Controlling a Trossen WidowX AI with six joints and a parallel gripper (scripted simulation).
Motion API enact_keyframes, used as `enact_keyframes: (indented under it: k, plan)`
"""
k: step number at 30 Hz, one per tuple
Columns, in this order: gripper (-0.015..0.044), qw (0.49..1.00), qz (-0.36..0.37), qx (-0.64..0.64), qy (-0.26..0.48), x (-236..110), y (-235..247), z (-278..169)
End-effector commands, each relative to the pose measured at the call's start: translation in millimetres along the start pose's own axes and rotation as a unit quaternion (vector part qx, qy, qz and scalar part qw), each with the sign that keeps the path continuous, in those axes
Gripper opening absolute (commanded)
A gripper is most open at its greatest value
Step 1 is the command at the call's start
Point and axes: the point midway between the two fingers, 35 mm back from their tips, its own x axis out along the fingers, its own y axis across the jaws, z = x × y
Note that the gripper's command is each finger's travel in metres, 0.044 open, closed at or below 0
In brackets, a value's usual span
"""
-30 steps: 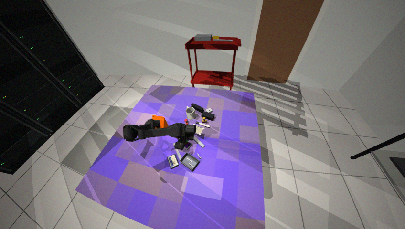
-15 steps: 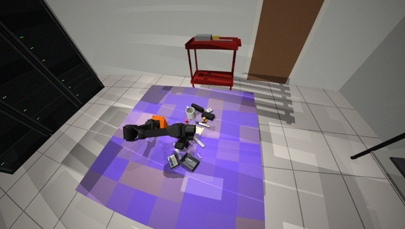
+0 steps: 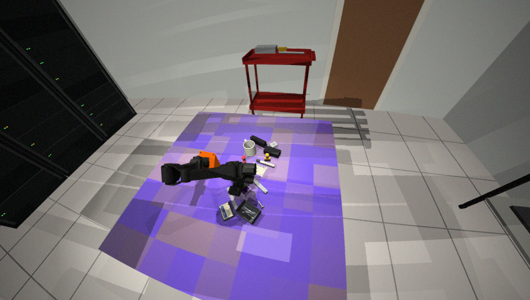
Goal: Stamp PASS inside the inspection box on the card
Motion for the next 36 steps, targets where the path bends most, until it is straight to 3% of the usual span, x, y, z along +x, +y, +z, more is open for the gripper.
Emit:
enact_keyframes:
  k: [1, 36]
  plan:
    - [0.0, 1.0, -0.002, 0.001, 0.0, -1.9, -0.5, 0.0]
    - [0.0, 1.0, -0.001, 0.001, 0.0, -42.1, 0.3, 1.0]
